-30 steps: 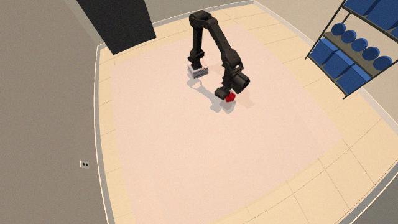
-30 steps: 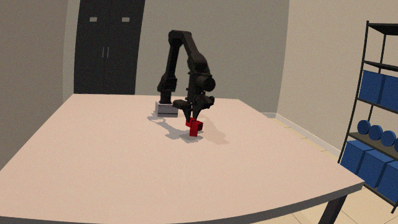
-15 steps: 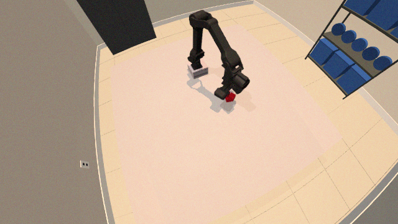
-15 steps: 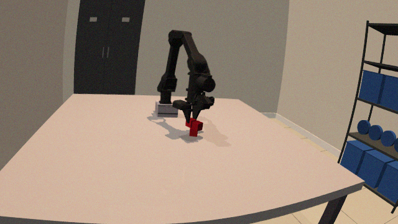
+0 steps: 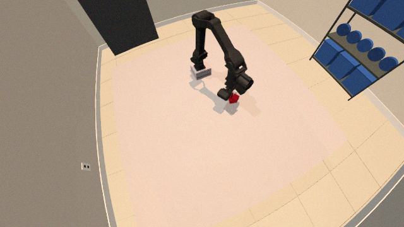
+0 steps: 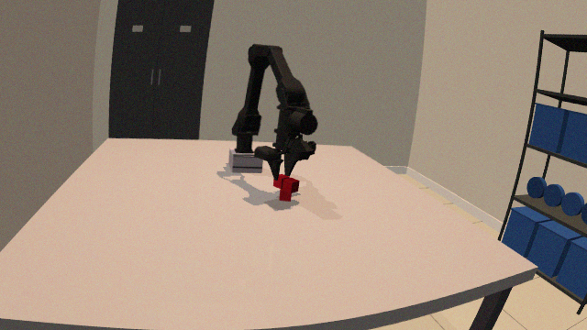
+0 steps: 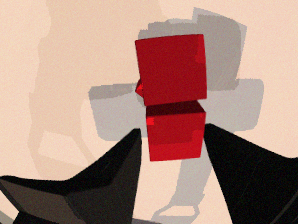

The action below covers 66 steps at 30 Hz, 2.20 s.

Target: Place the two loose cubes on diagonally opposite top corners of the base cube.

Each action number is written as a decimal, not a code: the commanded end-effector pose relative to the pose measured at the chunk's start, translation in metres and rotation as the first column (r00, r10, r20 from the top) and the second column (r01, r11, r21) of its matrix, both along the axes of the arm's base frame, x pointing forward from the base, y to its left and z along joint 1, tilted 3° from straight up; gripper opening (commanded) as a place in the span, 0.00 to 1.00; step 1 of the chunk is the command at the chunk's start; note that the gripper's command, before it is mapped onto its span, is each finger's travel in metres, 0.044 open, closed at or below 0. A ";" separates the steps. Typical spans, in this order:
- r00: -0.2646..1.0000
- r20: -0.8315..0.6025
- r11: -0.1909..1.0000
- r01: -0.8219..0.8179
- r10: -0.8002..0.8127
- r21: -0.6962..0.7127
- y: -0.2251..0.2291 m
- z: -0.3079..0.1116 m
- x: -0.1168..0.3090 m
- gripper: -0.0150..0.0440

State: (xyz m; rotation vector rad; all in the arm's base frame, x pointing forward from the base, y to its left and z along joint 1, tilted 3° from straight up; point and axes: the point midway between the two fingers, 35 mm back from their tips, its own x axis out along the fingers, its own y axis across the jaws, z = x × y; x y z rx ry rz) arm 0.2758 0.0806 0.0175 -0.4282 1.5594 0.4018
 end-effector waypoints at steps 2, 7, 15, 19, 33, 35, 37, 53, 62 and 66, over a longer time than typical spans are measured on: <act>1.000 0.008 1.000 0.000 0.000 0.003 0.001 0.009 0.002 0.60; 1.000 0.008 1.000 0.000 0.000 0.003 0.001 0.016 0.002 0.60; 1.000 0.008 1.000 0.000 0.000 0.003 0.001 0.028 0.003 0.60; 1.000 0.008 1.000 0.000 0.000 0.003 0.001 0.033 0.003 0.60; 1.000 0.008 1.000 0.000 0.000 0.003 0.002 0.053 0.003 0.60; 1.000 0.008 1.000 0.000 0.000 0.003 0.002 0.055 0.003 0.60; 1.000 0.008 1.000 0.000 0.000 0.003 0.002 0.058 0.003 0.60; 1.000 0.005 1.000 -0.002 0.002 0.002 0.001 0.070 0.003 0.93; 1.000 0.002 1.000 -0.002 0.002 0.008 0.065 0.069 -0.008 0.93; 1.000 -0.001 1.000 -0.002 0.002 0.013 0.120 0.070 -0.029 0.93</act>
